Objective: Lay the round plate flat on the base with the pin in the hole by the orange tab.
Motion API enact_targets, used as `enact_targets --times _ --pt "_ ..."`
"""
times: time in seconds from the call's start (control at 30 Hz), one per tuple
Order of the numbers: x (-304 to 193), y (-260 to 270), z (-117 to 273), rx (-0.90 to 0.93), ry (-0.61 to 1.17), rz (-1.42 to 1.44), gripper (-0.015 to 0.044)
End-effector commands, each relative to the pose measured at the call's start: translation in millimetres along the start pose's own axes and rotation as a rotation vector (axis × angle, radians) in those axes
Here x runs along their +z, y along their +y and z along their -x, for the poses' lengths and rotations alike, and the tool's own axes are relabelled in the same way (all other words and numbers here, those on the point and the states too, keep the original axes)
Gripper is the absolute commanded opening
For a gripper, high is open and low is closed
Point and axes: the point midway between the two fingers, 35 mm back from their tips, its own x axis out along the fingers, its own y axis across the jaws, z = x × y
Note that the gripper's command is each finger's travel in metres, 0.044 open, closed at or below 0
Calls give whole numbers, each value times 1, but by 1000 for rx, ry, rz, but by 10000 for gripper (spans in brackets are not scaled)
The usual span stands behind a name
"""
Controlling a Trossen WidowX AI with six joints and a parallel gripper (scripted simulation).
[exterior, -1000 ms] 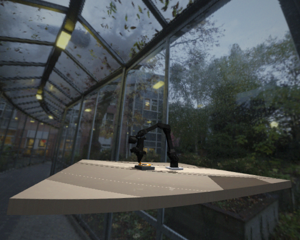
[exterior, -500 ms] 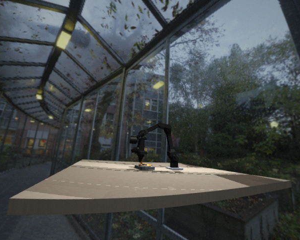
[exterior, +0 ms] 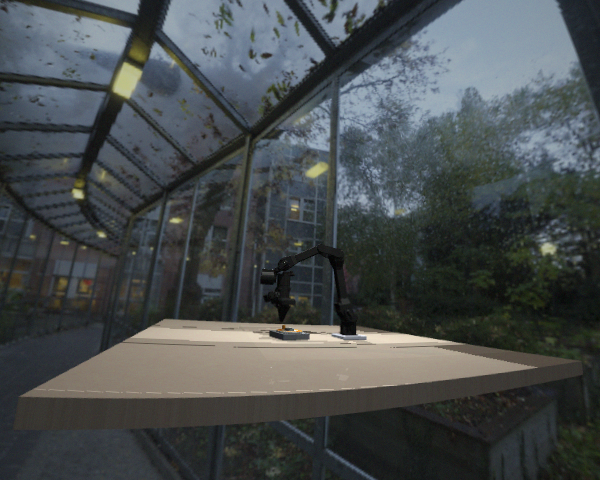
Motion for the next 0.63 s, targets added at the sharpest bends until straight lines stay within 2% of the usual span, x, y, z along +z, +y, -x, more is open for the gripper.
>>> enact_targets --times 0.0,0.6 --pt "0 0 20 -4 -6 2 0" --pt "1 0 17 -1 -9 1 0"
